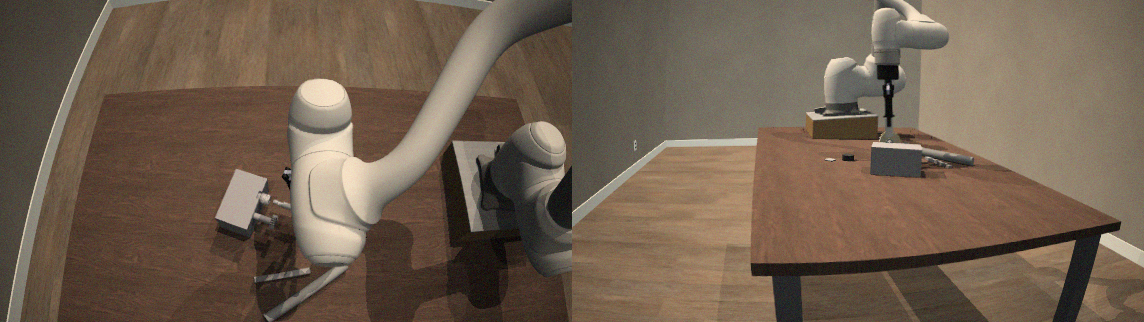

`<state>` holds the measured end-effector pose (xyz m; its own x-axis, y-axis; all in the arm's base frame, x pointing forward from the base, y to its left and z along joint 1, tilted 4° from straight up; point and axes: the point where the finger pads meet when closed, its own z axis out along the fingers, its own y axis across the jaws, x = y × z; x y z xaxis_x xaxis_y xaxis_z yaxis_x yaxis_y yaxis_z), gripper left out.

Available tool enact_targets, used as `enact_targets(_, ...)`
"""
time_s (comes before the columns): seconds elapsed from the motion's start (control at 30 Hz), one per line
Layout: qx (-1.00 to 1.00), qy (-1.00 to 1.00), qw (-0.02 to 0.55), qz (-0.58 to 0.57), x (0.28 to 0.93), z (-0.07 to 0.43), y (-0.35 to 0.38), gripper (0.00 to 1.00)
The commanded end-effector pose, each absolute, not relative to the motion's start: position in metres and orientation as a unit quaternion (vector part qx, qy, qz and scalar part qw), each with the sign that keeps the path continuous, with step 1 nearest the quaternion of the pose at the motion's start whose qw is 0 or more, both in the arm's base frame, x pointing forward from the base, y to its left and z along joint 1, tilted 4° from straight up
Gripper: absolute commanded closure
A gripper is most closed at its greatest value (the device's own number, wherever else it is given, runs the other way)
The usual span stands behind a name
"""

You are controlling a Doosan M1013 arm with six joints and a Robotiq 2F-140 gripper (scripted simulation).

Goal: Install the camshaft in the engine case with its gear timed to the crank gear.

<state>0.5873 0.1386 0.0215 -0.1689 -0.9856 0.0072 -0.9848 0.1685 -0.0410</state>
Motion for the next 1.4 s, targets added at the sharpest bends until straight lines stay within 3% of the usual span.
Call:
enact_targets(0.0,-0.642,0.766,0.01,-0.017,0.5863,0.0195,0.1361,0.95)
enact_targets(1.37,-0.641,0.767,0.008,-0.014,0.5833,0.0151,0.1358,0.95)
